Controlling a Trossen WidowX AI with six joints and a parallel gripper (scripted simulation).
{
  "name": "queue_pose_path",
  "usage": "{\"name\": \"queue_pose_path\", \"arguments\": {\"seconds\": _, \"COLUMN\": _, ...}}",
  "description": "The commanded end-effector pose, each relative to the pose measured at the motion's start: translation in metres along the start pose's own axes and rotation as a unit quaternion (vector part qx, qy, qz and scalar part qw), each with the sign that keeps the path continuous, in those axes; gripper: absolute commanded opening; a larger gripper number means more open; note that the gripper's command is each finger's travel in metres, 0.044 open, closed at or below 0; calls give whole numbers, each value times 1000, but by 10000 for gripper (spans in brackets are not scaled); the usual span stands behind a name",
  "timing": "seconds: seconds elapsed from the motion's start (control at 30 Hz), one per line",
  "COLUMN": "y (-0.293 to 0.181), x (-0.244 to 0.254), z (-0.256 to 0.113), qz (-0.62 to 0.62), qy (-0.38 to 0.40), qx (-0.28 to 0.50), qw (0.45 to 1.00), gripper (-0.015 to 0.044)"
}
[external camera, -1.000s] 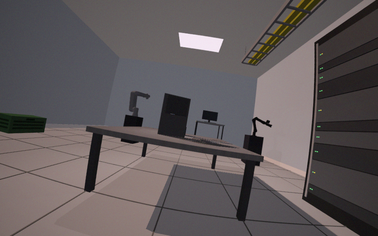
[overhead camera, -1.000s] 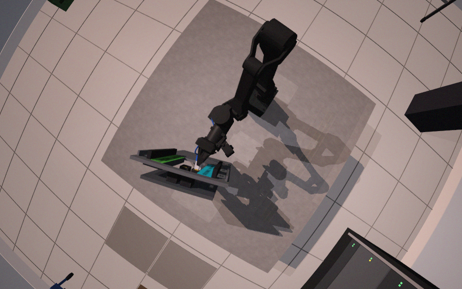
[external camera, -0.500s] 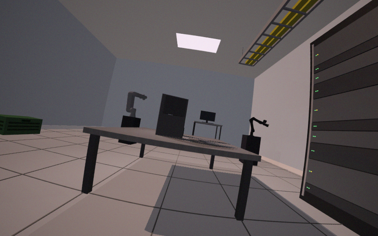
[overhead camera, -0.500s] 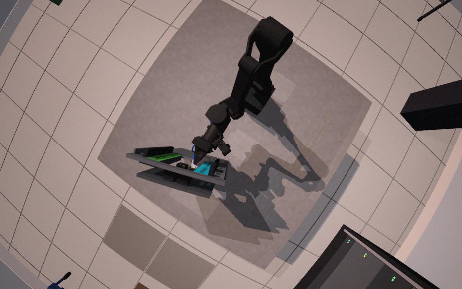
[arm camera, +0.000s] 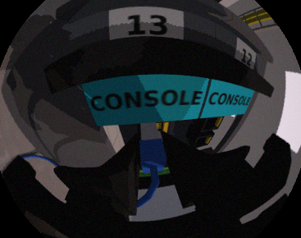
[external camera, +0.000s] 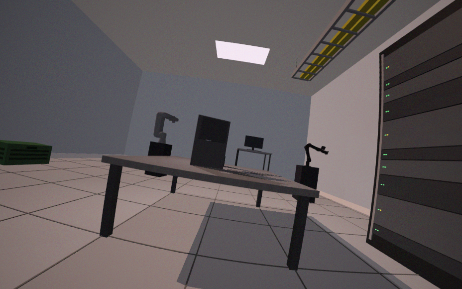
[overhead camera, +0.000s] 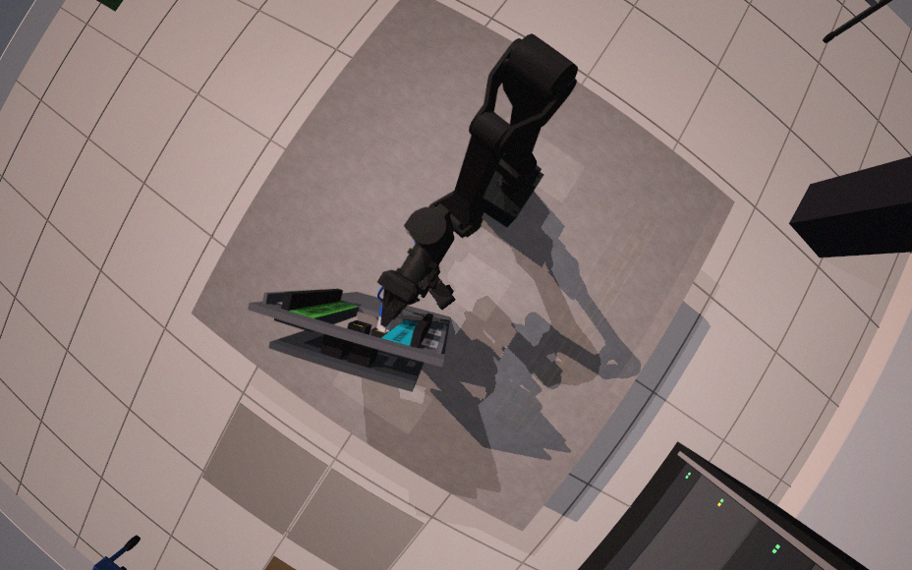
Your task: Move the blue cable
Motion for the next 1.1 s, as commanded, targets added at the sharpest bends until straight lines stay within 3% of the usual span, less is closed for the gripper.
{"name": "queue_pose_path", "arguments": {"seconds": 0.0, "y": 0, "x": -3, "z": 2, "qz": 1, "qy": -7, "qx": 1, "qw": 1000, "gripper": 0}}
{"name": "queue_pose_path", "arguments": {"seconds": 0.87, "y": 1, "x": -2, "z": 6, "qz": 1, "qy": -8, "qx": 1, "qw": 1000, "gripper": 0}}
{"name": "queue_pose_path", "arguments": {"seconds": 1.07, "y": 1, "x": 1, "z": 4, "qz": 0, "qy": -1, "qx": 0, "qw": 1000, "gripper": 157}}
Point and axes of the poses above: the point midway between the two fingers, 35 mm back from their tips, its own z axis out along the fingers, its own x axis across the jaws, y = z × x, the point moved 8 cm from there along -z, back along the fingers, and after that the axes turned 9 degrees about z, right-handed, at the moved point
